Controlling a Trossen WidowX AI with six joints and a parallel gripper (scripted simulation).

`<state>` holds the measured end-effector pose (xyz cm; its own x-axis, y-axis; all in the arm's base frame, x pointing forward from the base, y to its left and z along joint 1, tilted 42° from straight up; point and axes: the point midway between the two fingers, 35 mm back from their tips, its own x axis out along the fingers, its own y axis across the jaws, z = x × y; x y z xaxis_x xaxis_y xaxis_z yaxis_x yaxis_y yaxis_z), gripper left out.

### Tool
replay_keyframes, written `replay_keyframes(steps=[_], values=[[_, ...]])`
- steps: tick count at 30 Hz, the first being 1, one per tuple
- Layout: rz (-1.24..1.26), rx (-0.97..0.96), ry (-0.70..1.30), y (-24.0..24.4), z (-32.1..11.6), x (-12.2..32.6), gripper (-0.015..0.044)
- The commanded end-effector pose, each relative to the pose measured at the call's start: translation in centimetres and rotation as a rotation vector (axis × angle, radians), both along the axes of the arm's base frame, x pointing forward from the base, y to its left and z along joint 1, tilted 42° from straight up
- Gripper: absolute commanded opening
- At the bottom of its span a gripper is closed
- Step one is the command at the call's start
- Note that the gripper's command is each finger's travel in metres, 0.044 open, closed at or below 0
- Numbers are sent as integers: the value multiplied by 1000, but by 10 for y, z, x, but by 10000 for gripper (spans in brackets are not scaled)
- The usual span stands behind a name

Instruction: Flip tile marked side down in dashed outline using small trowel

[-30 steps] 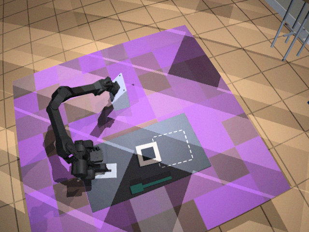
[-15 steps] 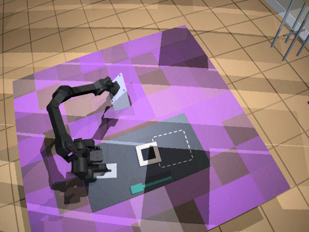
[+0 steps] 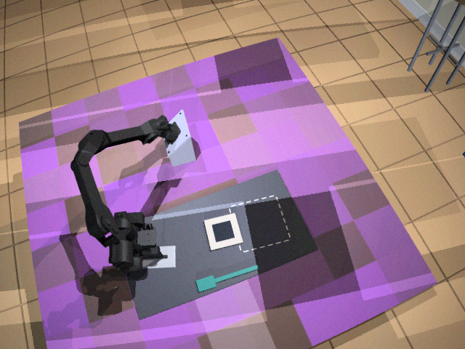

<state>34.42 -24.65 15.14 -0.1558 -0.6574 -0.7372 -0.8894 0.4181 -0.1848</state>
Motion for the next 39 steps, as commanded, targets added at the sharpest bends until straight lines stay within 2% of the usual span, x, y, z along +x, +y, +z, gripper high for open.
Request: replay_keyframes(steps=[1, 13, 18, 19, 39], values=[[2, 3, 6, -4, -5, -2, 270], [2, 1, 6, -15, -18, -5, 270], [2, 1, 6, -15, -18, -5, 139], [2, 1, 6, -15, -18, -5, 132], [2, 1, 6, -15, -18, -5, 130]])
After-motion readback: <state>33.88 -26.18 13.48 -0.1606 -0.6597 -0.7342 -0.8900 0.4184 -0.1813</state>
